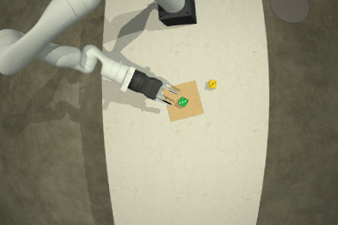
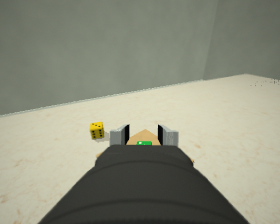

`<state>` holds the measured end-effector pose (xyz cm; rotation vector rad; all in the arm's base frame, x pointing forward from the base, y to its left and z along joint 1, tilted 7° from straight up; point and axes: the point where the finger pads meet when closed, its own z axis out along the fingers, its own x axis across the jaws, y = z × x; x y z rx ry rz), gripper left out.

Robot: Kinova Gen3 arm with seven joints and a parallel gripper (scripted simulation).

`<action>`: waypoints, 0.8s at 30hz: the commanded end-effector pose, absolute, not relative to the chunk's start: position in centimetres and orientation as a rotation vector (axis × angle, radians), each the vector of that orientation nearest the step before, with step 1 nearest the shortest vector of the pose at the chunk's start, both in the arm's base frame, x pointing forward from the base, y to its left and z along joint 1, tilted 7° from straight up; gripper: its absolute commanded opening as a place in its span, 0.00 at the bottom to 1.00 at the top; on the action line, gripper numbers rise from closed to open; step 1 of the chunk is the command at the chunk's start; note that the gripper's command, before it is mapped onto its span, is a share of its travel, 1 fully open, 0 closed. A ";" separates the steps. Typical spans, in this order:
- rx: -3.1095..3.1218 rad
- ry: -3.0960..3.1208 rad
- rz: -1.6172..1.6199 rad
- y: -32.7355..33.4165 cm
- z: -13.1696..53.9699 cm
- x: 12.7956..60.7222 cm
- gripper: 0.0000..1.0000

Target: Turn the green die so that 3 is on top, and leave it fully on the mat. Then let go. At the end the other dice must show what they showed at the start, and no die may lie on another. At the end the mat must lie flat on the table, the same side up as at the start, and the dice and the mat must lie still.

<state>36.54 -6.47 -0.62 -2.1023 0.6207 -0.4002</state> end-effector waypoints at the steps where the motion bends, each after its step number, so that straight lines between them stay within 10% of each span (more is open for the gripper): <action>1: -2.098 0.612 -0.405 -6.3 0.3 36.7 0.87; 24: -2.235 0.658 -0.370 -5.7 0.7 37.1 0.87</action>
